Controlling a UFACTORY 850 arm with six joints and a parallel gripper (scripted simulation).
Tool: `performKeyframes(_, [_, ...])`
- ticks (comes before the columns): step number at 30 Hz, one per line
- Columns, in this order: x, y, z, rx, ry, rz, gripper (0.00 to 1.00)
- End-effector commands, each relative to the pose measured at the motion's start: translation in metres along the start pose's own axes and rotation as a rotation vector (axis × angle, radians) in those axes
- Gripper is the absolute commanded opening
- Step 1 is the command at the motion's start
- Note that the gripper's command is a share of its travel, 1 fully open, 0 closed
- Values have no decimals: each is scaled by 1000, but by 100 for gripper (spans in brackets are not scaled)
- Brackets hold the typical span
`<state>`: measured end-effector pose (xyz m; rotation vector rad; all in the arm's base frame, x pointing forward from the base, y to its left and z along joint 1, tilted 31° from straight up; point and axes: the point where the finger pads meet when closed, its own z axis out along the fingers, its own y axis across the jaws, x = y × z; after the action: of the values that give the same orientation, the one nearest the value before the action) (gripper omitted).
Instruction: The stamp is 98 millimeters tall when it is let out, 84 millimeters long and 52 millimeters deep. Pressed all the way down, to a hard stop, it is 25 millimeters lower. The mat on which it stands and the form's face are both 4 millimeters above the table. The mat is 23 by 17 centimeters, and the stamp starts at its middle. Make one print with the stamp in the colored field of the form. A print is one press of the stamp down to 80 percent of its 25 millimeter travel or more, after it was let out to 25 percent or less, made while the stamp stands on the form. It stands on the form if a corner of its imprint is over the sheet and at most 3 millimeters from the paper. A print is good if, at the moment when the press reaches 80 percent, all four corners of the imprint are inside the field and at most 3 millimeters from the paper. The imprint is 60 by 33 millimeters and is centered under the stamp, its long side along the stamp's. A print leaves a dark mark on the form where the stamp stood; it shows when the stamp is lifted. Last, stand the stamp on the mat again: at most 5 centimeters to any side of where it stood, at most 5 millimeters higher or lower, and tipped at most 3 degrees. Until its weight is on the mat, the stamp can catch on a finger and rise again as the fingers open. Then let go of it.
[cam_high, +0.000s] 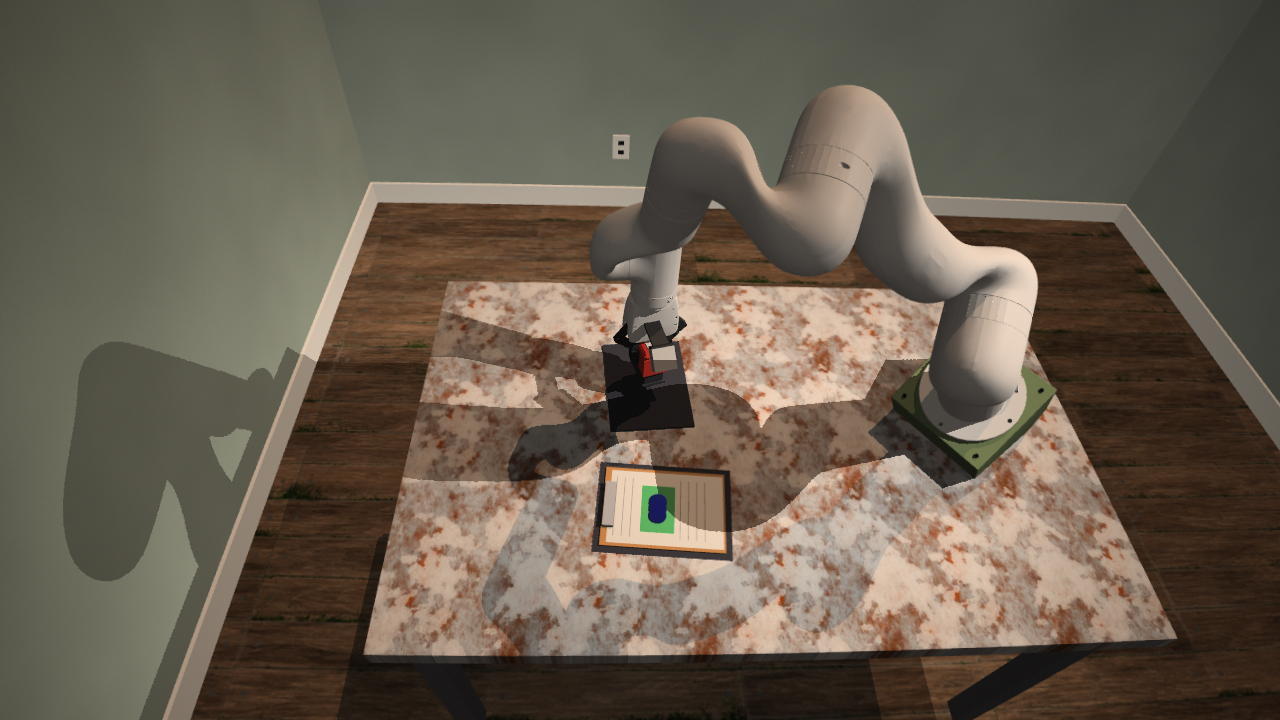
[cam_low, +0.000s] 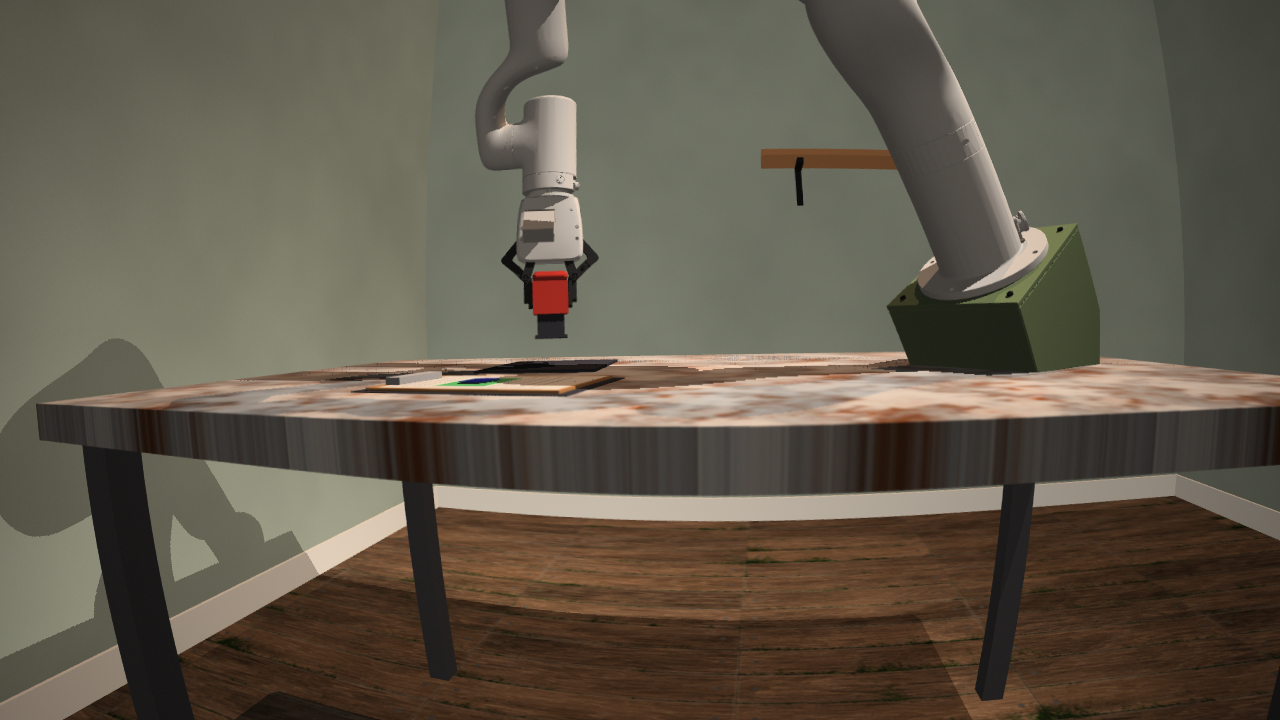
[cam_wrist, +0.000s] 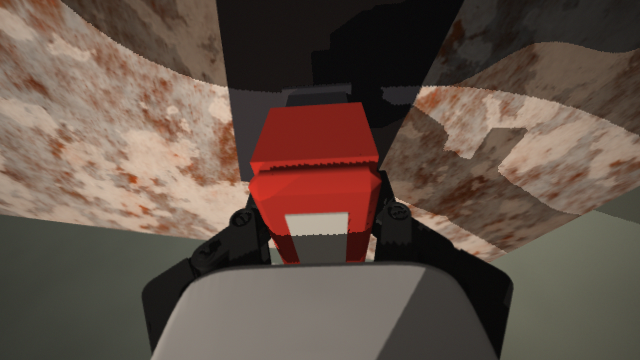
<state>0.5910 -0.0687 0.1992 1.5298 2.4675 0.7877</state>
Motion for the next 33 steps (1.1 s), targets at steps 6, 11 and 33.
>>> performKeyframes(6, [2,1,-1,-1,-2,0,35])
performKeyframes(11, [2,1,0,-1,-2,0,35])
performKeyframes(33, [3,1,37,-1,-2,0,35])
